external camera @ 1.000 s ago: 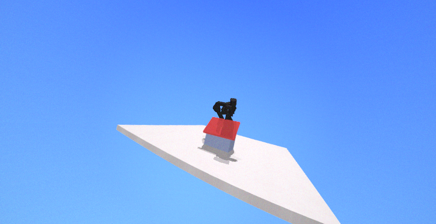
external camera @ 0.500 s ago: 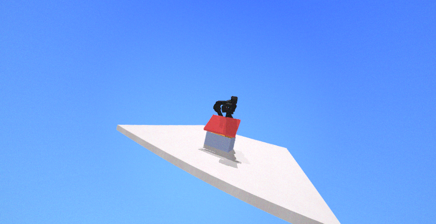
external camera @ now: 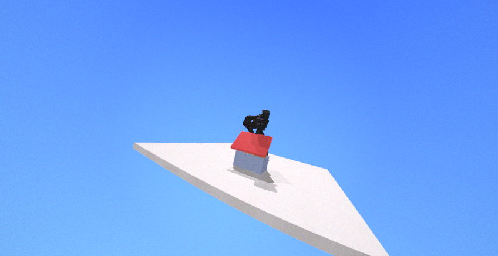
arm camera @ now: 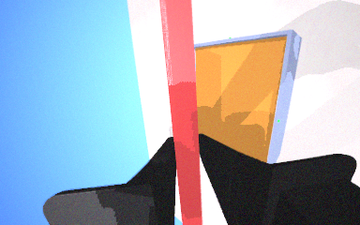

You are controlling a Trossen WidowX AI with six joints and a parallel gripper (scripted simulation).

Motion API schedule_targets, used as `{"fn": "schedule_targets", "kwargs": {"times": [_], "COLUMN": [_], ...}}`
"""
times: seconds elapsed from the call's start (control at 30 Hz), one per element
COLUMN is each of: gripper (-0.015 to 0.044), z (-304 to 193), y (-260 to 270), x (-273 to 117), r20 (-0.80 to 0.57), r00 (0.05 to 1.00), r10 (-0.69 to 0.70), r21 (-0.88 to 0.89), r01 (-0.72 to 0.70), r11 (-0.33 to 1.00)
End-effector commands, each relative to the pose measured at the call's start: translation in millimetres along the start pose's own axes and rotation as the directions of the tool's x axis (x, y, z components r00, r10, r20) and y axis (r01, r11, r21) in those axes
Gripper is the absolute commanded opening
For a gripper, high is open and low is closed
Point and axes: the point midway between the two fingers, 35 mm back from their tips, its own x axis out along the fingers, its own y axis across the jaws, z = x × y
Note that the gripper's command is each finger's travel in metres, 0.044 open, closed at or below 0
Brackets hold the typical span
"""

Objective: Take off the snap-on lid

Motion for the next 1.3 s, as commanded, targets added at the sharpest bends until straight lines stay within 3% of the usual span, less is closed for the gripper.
{"fn": "schedule_targets", "kwargs": {"times": [0.0, 1.27], "gripper": [0.0, 0.0], "z": [9.7, 84.7], "y": [3.9, -2.7], "x": [-5.2, -10.5], "r20": [-0.009, -0.008], "r00": [1.0, 1.0], "r10": [0.016, 0.015], "r21": [0.015, 0.012], "r01": [-0.016, -0.015], "r11": [1.0, 1.0]}}
